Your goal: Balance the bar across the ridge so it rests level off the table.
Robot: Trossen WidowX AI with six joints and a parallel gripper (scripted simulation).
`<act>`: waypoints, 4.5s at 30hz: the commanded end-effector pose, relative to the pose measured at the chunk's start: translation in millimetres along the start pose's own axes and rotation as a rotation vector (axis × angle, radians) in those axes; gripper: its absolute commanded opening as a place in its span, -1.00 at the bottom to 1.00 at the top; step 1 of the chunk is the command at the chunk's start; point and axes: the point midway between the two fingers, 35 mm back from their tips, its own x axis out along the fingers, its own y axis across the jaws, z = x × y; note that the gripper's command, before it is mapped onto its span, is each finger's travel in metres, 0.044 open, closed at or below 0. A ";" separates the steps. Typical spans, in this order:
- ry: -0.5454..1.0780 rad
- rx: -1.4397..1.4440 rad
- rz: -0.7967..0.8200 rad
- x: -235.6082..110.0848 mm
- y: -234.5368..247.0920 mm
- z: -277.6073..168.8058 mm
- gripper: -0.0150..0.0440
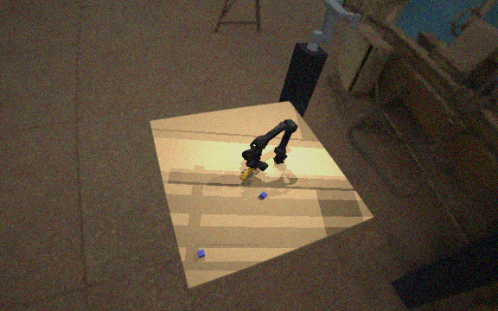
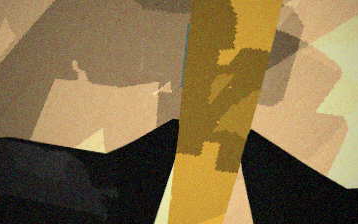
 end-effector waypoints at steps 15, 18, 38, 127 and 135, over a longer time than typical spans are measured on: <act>0.002 0.003 0.000 -0.5 0.0 -0.4 -0.49; 0.002 0.003 0.000 -0.4 0.0 -0.4 -0.49; 0.002 0.003 0.000 -0.1 0.0 -0.4 -0.49; 0.001 0.000 0.000 -0.3 0.0 -0.1 0.14; 0.001 0.000 0.000 -0.3 0.0 -0.1 0.14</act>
